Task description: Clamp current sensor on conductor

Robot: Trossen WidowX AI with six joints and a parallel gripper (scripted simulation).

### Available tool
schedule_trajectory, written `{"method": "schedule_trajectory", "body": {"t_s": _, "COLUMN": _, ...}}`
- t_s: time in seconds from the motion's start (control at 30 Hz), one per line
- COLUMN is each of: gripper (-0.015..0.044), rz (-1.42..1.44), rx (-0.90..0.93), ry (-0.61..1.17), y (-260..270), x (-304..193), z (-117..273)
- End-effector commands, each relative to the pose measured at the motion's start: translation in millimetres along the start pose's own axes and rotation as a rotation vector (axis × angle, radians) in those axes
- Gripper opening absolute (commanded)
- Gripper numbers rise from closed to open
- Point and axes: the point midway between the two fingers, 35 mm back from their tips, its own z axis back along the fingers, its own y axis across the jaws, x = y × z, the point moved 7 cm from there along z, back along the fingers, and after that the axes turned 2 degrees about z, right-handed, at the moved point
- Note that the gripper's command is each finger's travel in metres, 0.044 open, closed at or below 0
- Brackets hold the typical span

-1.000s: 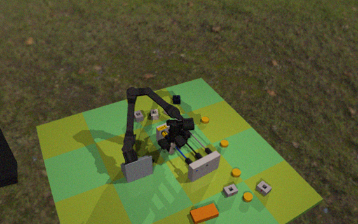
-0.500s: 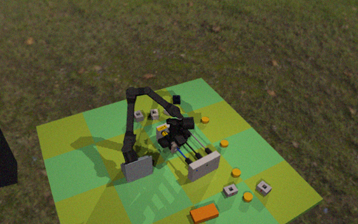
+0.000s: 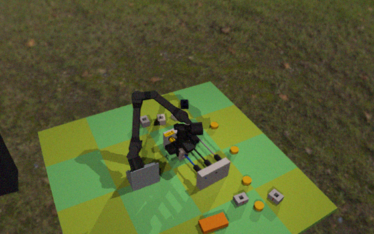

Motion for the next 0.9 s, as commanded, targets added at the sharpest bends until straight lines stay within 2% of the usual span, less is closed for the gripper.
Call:
{"method": "schedule_trajectory", "body": {"t_s": 0.0, "gripper": 0.0341, "rz": -0.001, "rx": 0.002, "ry": 0.002, "y": 0.1, "x": -0.1, "z": -0.2}}
{"method": "schedule_trajectory", "body": {"t_s": 0.13, "gripper": 0.0440, "rz": -0.001, "rx": 0.001, "ry": 0.001, "y": 0.2, "x": 0.8, "z": 1.2}}
{"method": "schedule_trajectory", "body": {"t_s": 0.5, "gripper": 0.0151, "rz": -0.001, "rx": 0.001, "ry": 0.000, "y": 0.0, "x": 0.4, "z": 0.3}}
{"method": "schedule_trajectory", "body": {"t_s": 0.87, "gripper": 0.0069, "rz": -0.001, "rx": 0.001, "ry": 0.000, "y": 0.0, "x": 0.4, "z": 0.3}}
